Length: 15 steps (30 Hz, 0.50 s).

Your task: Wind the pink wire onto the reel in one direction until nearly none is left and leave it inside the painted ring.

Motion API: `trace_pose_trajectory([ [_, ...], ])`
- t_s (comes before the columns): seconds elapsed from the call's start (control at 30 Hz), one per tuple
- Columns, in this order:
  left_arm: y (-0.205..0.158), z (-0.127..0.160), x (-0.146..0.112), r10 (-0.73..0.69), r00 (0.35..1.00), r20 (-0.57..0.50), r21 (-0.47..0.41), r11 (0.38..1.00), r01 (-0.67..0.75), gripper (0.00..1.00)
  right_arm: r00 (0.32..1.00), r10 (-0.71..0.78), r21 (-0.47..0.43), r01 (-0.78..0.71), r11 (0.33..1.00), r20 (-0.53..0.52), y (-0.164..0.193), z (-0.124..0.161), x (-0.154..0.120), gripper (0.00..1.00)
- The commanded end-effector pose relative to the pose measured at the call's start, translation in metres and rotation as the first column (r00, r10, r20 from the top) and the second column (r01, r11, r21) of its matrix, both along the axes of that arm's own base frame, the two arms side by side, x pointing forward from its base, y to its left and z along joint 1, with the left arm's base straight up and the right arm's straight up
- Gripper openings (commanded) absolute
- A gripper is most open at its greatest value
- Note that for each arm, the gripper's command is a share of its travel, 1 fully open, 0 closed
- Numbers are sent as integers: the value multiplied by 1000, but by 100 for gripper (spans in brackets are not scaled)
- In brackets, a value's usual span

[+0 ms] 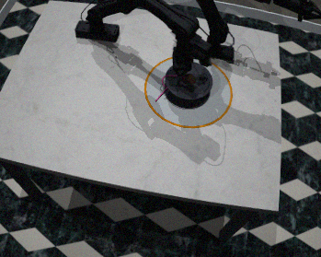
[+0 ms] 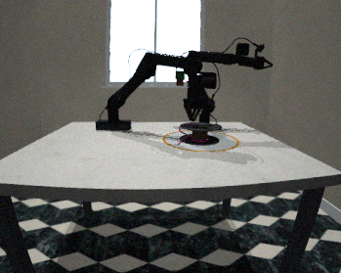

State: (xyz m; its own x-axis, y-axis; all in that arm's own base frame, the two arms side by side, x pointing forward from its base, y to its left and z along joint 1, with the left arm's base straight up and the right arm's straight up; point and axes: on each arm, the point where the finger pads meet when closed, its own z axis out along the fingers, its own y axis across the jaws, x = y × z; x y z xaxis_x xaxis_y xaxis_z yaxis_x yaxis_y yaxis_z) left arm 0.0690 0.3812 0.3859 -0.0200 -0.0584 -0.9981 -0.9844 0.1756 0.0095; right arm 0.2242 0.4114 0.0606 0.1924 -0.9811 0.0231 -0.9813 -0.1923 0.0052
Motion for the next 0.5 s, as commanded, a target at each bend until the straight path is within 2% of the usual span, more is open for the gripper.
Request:
trace_pose_trajectory([
  [0.0, -5, 21, -3, -2, 1000, 20, 58, 998, 1, 0, 1000, 4, 24, -4, 1000, 1, 6, -2, -2, 30],
  [0.47, -5, 21, -3, -2, 1000, 20, 58, 998, 1, 0, 1000, 4, 24, -4, 1000, 1, 8, -23, -4, 30],
])
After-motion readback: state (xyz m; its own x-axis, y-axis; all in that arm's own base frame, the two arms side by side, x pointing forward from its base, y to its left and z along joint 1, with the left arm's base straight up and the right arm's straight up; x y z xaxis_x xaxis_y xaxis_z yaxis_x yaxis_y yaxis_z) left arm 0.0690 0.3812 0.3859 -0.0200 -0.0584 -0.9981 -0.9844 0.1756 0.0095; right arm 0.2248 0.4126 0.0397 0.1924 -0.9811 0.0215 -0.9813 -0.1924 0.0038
